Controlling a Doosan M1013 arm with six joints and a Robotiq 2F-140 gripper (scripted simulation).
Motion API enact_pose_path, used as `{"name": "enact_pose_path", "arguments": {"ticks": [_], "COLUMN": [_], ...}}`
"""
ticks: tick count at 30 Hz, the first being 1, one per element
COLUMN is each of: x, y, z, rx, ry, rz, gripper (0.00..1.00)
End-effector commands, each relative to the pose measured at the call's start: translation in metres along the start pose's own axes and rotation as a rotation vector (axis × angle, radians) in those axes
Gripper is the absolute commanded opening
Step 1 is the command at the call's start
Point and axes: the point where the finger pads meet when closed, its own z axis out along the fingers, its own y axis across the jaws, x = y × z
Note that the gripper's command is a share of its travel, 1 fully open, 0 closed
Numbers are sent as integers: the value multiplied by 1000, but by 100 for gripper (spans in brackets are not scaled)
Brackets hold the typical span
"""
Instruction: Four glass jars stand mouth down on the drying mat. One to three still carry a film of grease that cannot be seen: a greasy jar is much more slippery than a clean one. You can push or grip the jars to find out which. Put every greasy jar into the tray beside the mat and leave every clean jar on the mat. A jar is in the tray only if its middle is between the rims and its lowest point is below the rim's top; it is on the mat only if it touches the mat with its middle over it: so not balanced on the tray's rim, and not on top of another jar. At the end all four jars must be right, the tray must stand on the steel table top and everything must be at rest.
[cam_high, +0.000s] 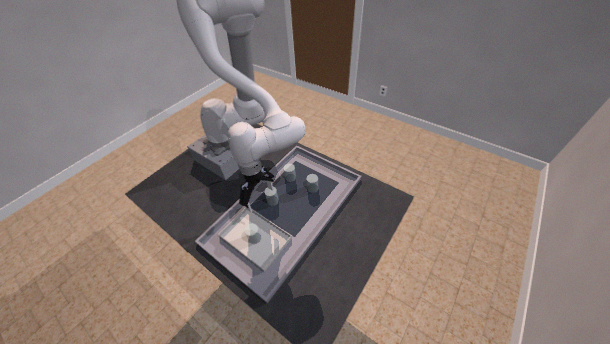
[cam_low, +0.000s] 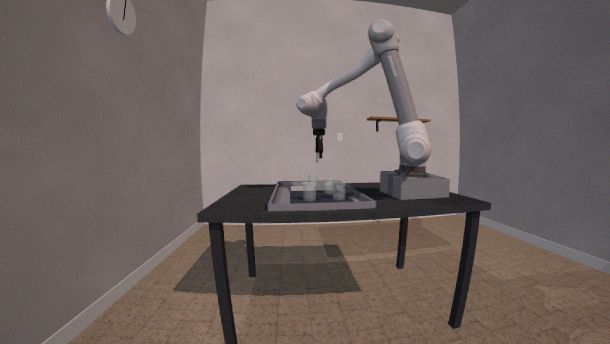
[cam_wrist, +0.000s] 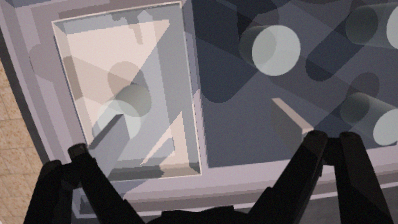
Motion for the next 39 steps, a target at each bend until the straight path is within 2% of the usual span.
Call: {"name": "enact_pose_path", "arguments": {"ticks": [1,3,5,20,22,37,39], "x": [5,9,9,38,38,66,66], "y": [25,41,41,160,160,280,280], "z": [0,0,0,0,0,0,0], "rx": [1,1,1,1,1,1,1], "ry": [0,0,0,0,0,0,0], "rz": [0,0,0,0,0,0,0], "gripper": [100,100,100,100,100,100,100]}}
